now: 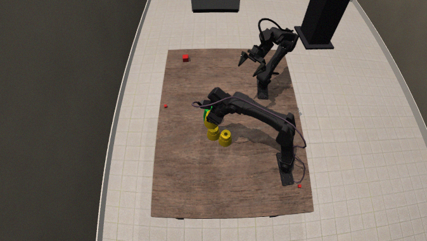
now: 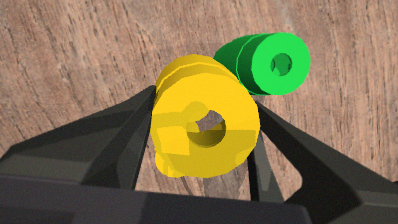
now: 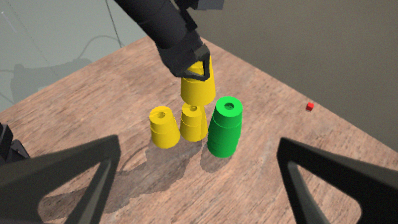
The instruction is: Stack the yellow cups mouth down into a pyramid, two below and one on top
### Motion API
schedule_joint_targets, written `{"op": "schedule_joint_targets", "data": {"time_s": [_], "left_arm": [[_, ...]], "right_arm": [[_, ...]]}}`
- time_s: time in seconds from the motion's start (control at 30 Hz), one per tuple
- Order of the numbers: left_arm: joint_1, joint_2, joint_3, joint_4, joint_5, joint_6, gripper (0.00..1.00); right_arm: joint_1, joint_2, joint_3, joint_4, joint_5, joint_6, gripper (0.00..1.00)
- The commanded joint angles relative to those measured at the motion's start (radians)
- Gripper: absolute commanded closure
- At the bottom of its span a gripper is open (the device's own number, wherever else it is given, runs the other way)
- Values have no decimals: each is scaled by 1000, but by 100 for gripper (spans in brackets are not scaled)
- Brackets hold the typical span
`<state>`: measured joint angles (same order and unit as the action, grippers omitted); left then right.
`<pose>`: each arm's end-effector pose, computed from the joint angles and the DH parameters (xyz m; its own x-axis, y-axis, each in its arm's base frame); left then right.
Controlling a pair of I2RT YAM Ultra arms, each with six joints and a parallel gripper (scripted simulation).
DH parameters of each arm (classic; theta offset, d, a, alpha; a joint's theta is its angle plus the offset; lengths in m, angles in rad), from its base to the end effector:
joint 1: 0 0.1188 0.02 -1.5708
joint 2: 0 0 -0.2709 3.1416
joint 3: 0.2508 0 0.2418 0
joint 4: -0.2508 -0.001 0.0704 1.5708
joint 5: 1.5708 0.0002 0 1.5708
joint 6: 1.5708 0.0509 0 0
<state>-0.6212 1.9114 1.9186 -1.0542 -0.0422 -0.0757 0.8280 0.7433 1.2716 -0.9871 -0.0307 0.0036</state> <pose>0.3310 -0.2330 0.3307 -0.7448 0.4402 -0.5015 0.5095 0.8605 -0.0014 0.0666 0.0763 0.4181 -0.3023 -0.3238 -0.8965 -0.7538 0.6569 0.0168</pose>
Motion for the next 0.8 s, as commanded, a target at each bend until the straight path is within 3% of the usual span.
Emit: {"op": "schedule_joint_targets", "data": {"time_s": [0.0, 0.5, 0.77], "left_arm": [[-4, 5, 96, -81, -10, -6, 100], [-4, 99, 406, -298, -10, -6, 100], [59, 90, 380, -180, 37, 86, 100]], "right_arm": [[7, -15, -4, -1, 4, 6, 0], [7, -15, -4, -1, 4, 6, 0], [7, -15, -4, -1, 4, 6, 0]]}}
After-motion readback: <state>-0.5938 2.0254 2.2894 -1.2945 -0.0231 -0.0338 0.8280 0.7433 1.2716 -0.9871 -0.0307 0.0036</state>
